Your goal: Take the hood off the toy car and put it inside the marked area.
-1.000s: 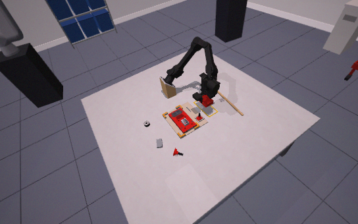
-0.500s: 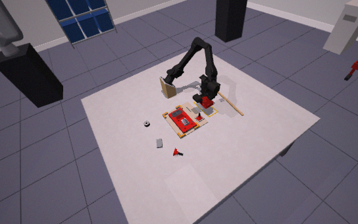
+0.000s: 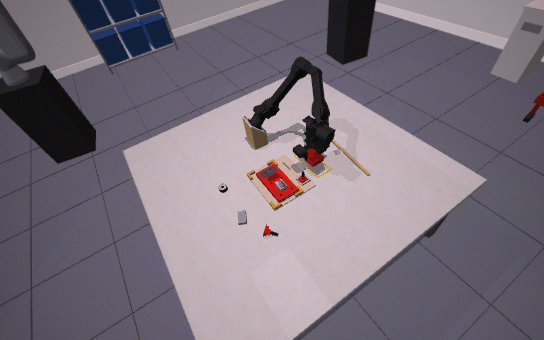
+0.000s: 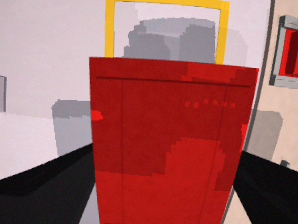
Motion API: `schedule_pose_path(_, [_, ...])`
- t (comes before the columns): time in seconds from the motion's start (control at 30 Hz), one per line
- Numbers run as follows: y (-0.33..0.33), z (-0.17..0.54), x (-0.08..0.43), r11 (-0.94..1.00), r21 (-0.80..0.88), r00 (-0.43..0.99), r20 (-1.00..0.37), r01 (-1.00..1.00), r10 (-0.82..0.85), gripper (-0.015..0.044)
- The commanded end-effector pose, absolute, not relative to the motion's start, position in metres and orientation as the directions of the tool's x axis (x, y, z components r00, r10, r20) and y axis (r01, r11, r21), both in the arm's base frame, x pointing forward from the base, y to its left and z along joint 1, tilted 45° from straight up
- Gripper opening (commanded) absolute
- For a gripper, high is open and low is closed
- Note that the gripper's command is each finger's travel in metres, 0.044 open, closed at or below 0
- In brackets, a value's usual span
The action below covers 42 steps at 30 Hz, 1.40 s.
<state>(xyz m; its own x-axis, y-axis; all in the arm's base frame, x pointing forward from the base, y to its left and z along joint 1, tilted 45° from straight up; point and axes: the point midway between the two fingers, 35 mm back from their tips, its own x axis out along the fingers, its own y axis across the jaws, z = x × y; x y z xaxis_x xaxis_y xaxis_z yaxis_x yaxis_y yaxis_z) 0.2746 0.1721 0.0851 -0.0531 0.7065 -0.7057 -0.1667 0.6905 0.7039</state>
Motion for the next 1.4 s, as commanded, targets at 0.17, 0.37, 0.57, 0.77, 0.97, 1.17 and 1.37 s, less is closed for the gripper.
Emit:
schedule_pose_path(0.17, [0.178, 0.078, 0.273, 0.692, 0.704, -0.052, -0.706, -0.163, 0.706, 0.0])
schedule_pose_path(0.37, [0.179, 0.077, 0.273, 0.692, 0.704, -0.052, -0.706, -0.163, 0.706, 0.0])
schedule_pose_path(0.57, [0.181, 0.075, 0.273, 0.692, 0.704, -0.052, -0.706, -0.163, 0.706, 0.0])
schedule_pose_path(0.77, [0.183, 0.073, 0.273, 0.692, 0.704, -0.052, -0.706, -0.163, 0.706, 0.0])
schedule_pose_path(0.97, [0.185, 0.071, 0.273, 0.691, 0.704, -0.052, -0.706, -0.163, 0.706, 0.0])
schedule_pose_path(1.17, [0.188, 0.069, 0.272, 0.691, 0.704, -0.052, -0.706, -0.163, 0.707, 0.0])
schedule_pose_path(1.37, [0.19, 0.067, 0.272, 0.691, 0.704, -0.052, -0.706, -0.163, 0.707, 0.0])
